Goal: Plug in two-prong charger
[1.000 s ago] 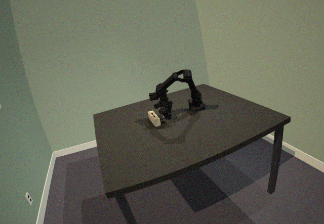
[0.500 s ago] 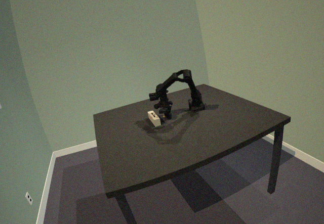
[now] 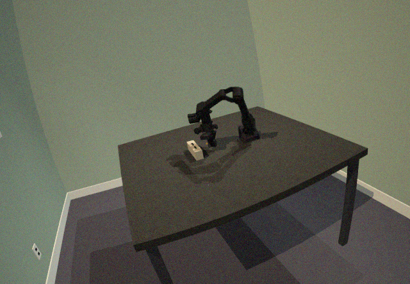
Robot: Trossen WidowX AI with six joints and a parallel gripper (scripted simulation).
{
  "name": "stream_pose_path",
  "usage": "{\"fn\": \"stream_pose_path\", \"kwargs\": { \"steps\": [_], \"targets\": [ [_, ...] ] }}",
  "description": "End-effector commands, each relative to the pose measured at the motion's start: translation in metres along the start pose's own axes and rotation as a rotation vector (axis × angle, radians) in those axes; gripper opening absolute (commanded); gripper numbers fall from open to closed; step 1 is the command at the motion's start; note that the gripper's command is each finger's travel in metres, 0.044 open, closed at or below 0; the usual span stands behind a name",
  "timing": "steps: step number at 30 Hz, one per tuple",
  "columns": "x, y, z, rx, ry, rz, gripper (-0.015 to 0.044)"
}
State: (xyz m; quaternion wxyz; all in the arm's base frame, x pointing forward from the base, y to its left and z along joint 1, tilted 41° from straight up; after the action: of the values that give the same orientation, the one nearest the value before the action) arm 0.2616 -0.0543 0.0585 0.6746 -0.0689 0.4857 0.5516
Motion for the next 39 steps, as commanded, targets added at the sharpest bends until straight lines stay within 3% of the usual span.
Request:
{"fn": "stream_pose_path", "kwargs": {
  "steps": [1, 8, 39],
  "targets": [
    [-0.018, 0.002, 0.0, -0.006, 0.003, -0.006, 0.0],
    [-0.027, 0.003, -0.001, -0.019, 0.003, -0.005, 0.0],
    [0.007, -0.016, -0.033, -0.467, 0.036, -0.013, 0.0]
  ]
}}
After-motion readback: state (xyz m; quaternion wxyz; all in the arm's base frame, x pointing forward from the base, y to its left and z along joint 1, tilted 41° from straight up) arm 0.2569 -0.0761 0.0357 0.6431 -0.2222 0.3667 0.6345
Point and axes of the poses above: the point midway between the two fingers, 35 mm back from their tips, its own x axis out along the fingers, its own z axis across the jaws, y = z × x, the point moved 7 cm from there along -x, back along the fingers, and after that the axes turned 2 degrees about x, right-handed, at the moved point
